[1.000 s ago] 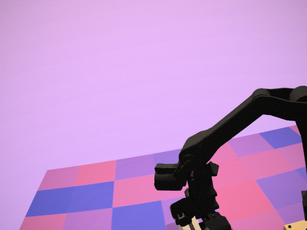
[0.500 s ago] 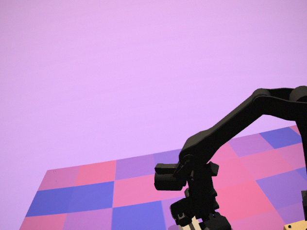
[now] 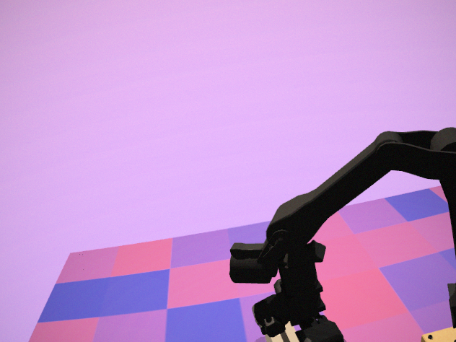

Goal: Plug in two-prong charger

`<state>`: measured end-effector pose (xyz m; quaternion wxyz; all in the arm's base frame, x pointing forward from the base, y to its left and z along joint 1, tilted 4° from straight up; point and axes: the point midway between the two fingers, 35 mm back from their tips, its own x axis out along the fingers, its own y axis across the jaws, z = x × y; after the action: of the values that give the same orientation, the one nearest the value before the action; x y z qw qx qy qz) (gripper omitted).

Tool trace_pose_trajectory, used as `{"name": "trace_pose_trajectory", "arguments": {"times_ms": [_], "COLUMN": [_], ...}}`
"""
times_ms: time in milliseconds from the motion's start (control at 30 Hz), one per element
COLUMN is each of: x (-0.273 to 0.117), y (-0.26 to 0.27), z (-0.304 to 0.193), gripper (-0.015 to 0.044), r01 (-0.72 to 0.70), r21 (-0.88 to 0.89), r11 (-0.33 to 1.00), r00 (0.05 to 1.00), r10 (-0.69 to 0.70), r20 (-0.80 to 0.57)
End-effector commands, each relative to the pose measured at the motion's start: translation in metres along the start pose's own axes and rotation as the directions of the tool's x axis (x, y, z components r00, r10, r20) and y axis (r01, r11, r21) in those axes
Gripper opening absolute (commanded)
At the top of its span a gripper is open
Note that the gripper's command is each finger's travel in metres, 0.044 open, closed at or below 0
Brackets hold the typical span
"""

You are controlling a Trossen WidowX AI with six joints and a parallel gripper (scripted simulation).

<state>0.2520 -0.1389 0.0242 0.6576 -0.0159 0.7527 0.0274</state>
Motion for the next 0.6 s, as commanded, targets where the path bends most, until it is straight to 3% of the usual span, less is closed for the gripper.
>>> {"name": "trace_pose_trajectory", "arguments": {"times_ms": [0, 567], "x": [-0.0007, -0.0023], "y": [-0.0008, -0.0008], "z": [0.0066, 0.0077], "gripper": [0.0000, 0.0000], "r01": [0.004, 0.004], "r21": [0.000, 0.000], "r11": [1.000, 1.000], "r00": [1.000, 1.000], "r10": [-0.004, -0.004], "r20": [0.029, 0.029]}}
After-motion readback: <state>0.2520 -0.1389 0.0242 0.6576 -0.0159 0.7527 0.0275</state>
